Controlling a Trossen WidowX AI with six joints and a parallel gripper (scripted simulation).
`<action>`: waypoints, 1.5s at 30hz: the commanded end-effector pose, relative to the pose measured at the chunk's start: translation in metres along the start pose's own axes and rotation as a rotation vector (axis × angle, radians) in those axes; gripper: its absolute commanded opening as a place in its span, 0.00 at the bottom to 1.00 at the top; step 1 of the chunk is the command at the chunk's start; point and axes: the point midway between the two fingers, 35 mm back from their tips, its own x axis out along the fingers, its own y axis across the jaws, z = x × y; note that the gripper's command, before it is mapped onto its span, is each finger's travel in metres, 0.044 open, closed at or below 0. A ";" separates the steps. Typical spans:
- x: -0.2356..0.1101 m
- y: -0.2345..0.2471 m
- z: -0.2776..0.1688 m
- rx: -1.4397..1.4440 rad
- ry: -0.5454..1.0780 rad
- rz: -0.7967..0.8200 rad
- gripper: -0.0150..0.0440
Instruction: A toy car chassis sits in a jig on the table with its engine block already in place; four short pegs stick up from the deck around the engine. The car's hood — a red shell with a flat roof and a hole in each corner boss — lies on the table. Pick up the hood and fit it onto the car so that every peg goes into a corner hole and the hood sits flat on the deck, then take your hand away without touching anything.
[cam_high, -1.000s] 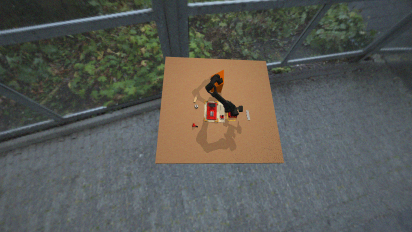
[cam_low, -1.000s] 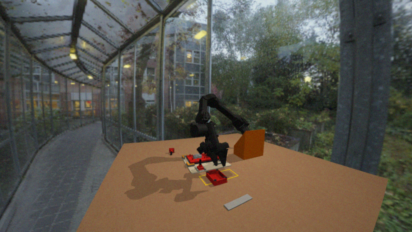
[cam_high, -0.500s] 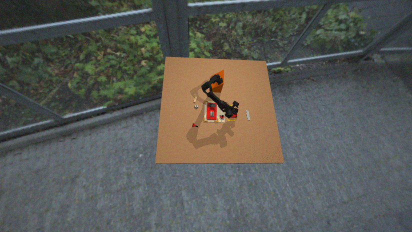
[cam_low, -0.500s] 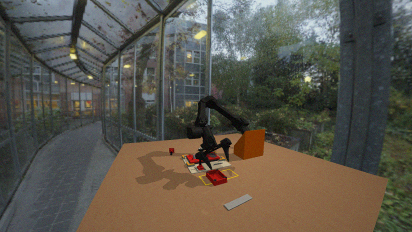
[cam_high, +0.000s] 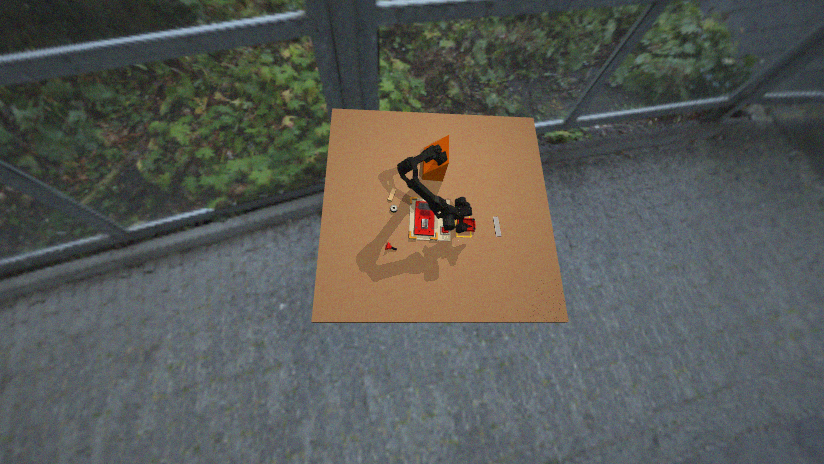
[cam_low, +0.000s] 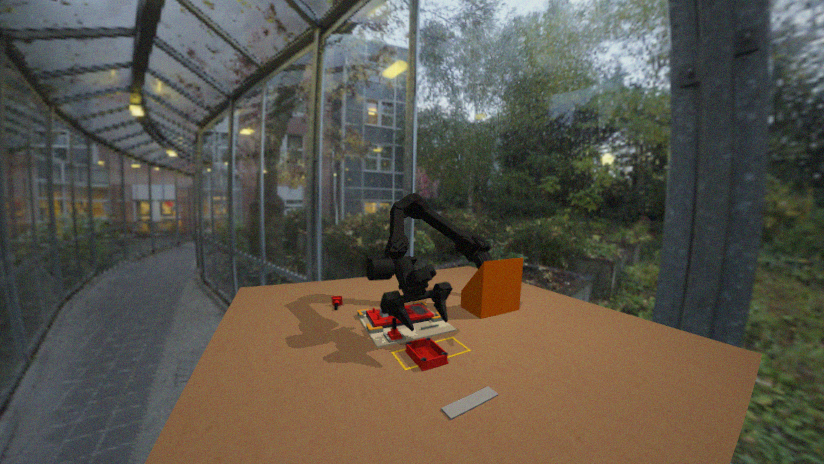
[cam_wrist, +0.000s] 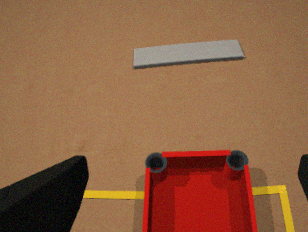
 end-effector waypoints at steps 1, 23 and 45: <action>-0.001 0.001 0.001 -0.035 -0.015 -0.003 1.00; 0.008 -0.002 -0.013 -0.036 -0.015 -0.009 1.00; 0.018 -0.005 -0.031 -0.036 -0.015 -0.015 1.00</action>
